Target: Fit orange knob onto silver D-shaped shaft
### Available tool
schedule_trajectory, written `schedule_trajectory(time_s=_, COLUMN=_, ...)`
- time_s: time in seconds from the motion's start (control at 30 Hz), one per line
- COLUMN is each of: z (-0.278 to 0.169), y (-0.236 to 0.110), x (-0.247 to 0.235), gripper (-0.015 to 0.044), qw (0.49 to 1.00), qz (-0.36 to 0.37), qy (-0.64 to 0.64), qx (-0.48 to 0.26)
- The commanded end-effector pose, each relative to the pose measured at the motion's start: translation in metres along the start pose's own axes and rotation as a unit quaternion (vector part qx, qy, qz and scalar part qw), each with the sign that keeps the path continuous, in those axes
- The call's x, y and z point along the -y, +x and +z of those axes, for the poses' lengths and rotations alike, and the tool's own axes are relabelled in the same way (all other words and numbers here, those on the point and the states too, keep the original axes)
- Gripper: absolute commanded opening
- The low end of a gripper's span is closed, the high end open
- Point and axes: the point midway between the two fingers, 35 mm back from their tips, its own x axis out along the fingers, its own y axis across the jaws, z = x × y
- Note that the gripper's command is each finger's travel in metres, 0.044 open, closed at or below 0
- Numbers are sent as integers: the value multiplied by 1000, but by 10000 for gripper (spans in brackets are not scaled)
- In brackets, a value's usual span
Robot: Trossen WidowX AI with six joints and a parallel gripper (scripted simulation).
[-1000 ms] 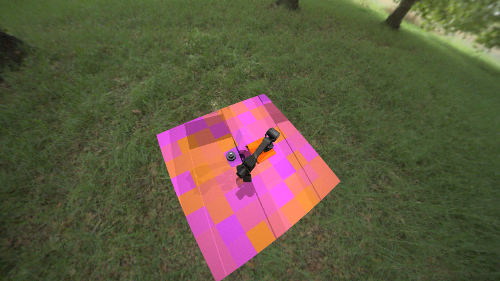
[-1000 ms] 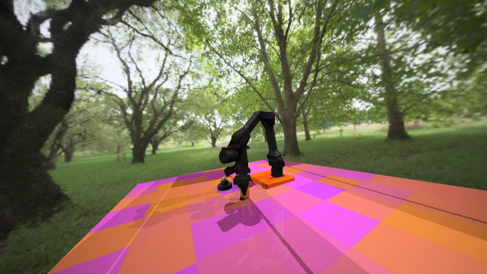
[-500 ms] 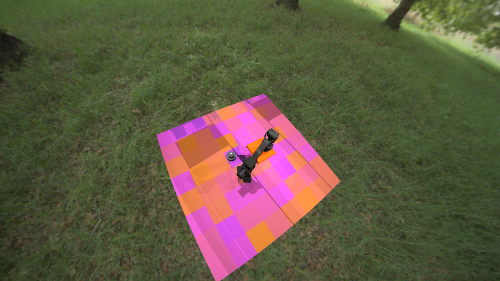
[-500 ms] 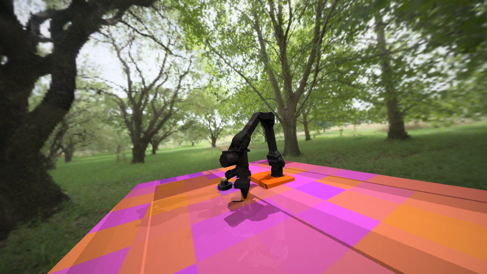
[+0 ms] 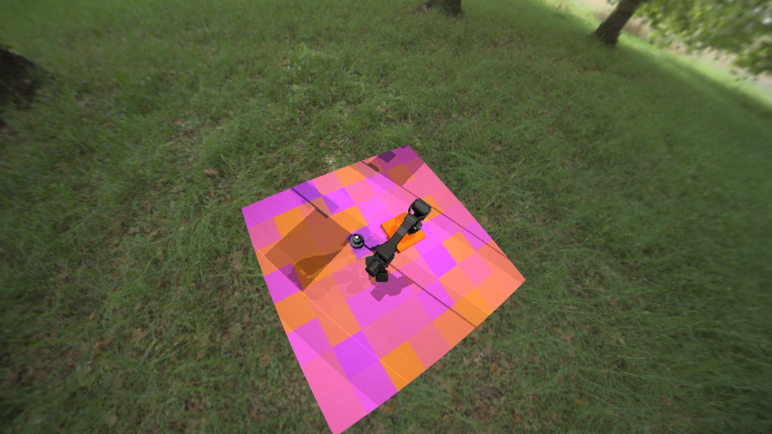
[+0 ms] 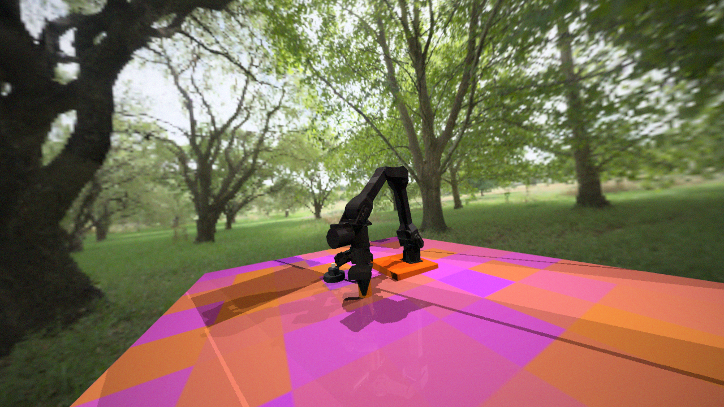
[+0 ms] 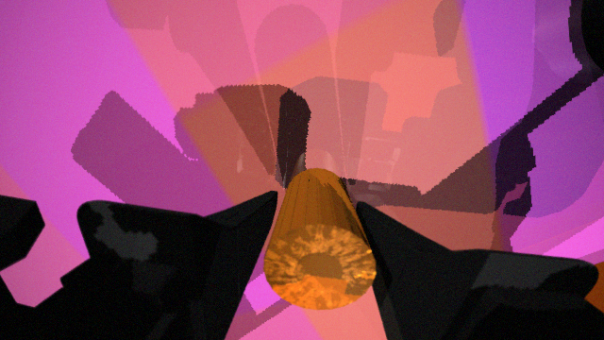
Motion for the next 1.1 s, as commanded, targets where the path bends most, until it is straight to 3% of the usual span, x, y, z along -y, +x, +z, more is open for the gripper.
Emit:
schedule_trajectory(time_s=0.0, z=0, y=0, x=0, gripper=240, qw=1000, qz=0, qy=0, qx=0)
schedule_trajectory(time_s=0.1, z=1, y=-10, x=-1, gripper=292, qw=1000, qz=0, qy=0, qx=0)
schedule_trajectory(time_s=0.23, z=1, y=-70, x=-1, gripper=398, qw=1000, qz=0, qy=2, qx=2)
schedule_trajectory(time_s=0.3, z=0, y=-81, x=0, gripper=440, qw=1000, qz=0, qy=2, qx=2)
schedule_trajectory(time_s=1.07, z=0, y=-52, x=-1, gripper=440, qw=1000, qz=0, qy=2, qx=2)
